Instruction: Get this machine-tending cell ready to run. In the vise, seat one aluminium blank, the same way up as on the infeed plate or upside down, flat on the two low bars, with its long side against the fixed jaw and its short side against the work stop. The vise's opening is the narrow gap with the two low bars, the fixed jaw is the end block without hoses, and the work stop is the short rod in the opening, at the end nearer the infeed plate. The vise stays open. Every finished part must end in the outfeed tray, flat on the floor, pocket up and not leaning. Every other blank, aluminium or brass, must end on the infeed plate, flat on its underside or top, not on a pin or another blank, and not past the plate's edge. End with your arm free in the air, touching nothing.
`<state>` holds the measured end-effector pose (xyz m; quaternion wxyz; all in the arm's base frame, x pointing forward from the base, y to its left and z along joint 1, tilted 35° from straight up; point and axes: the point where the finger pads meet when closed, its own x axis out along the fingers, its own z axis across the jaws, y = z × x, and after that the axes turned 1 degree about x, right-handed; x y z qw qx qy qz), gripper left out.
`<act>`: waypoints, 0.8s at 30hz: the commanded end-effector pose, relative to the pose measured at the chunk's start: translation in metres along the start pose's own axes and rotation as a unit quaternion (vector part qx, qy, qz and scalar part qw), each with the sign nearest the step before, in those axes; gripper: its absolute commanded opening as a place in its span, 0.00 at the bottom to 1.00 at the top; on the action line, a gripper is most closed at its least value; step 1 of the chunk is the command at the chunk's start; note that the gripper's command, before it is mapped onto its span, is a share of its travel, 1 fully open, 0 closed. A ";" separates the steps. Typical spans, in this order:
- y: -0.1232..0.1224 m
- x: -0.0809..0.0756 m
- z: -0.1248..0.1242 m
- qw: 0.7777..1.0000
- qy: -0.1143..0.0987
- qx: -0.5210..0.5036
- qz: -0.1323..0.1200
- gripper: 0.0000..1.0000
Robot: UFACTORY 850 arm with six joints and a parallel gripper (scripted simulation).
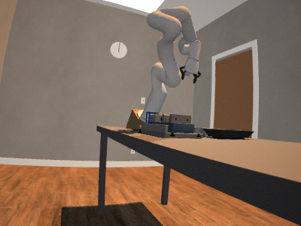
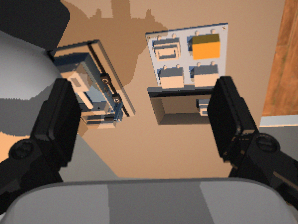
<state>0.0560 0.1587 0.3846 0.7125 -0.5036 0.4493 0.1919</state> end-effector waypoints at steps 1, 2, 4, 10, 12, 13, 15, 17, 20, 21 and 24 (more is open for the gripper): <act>0.000 0.000 0.001 1.000 0.000 0.000 0.001 1.00; 0.000 0.001 0.002 1.000 0.000 -0.001 0.002 1.00; -0.001 0.004 0.007 1.000 0.001 -0.004 0.008 1.00; -0.012 0.031 0.038 0.999 -0.002 -0.023 0.038 1.00; -0.018 0.039 0.046 0.999 -0.005 -0.029 0.046 1.00; -0.018 0.039 0.046 0.999 -0.005 -0.029 0.046 1.00; -0.025 0.049 0.055 0.998 -0.010 -0.036 0.052 1.00; -0.034 0.059 0.064 0.997 -0.015 -0.042 0.058 1.00; -0.044 0.070 0.072 0.997 -0.022 -0.050 0.062 1.00; -0.044 0.070 0.072 0.997 -0.022 -0.050 0.062 1.00; -0.066 0.089 0.085 0.995 -0.035 -0.063 0.064 1.00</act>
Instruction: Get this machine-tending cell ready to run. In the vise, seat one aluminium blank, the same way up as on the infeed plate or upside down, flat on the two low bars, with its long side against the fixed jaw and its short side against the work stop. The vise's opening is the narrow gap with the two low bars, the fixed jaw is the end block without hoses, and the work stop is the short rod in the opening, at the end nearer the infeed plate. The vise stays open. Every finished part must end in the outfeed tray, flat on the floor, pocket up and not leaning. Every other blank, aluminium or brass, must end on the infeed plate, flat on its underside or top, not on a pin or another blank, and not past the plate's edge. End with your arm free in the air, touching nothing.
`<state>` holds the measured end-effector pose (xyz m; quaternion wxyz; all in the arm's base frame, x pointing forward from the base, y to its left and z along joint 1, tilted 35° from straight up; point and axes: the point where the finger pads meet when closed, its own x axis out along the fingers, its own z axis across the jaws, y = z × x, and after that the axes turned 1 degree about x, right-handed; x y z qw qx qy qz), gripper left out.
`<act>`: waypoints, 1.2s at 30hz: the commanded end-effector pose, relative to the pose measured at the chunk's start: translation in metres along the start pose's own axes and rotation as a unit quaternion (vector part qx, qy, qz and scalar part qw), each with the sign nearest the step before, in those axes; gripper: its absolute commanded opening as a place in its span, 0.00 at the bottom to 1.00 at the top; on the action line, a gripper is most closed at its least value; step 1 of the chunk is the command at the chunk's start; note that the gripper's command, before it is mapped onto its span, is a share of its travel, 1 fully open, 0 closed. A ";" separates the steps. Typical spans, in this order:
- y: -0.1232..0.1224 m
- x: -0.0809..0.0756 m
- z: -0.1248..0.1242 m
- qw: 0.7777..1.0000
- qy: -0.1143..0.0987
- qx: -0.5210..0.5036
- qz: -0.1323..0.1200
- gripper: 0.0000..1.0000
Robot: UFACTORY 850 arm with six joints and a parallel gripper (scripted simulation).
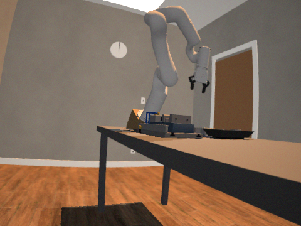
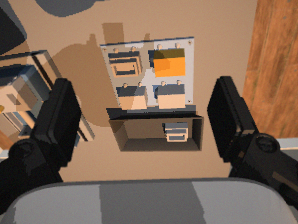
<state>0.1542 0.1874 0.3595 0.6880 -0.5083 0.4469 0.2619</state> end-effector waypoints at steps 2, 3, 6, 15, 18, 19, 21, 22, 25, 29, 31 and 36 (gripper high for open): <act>-0.028 0.024 0.015 1.000 -0.012 -0.018 0.013 1.00; -0.041 0.032 0.018 0.999 -0.018 -0.025 0.012 1.00; -0.059 0.043 0.019 0.999 -0.026 -0.035 0.008 1.00; -0.107 0.068 0.015 0.997 -0.044 -0.061 -0.010 1.00; -0.121 0.075 0.011 0.996 -0.048 -0.069 -0.017 1.00; -0.132 0.080 0.008 0.996 -0.050 -0.075 -0.023 1.00; -0.133 0.080 0.008 0.996 -0.051 -0.076 -0.024 1.00; -0.143 0.084 0.004 0.995 -0.053 -0.082 -0.030 1.00; -0.158 0.091 -0.002 0.994 -0.055 -0.091 -0.040 1.00; -0.167 0.094 -0.007 0.993 -0.056 -0.097 -0.046 1.00; -0.168 0.095 -0.007 0.993 -0.056 -0.098 -0.047 1.00; -0.168 0.095 -0.007 0.993 -0.056 -0.098 -0.047 1.00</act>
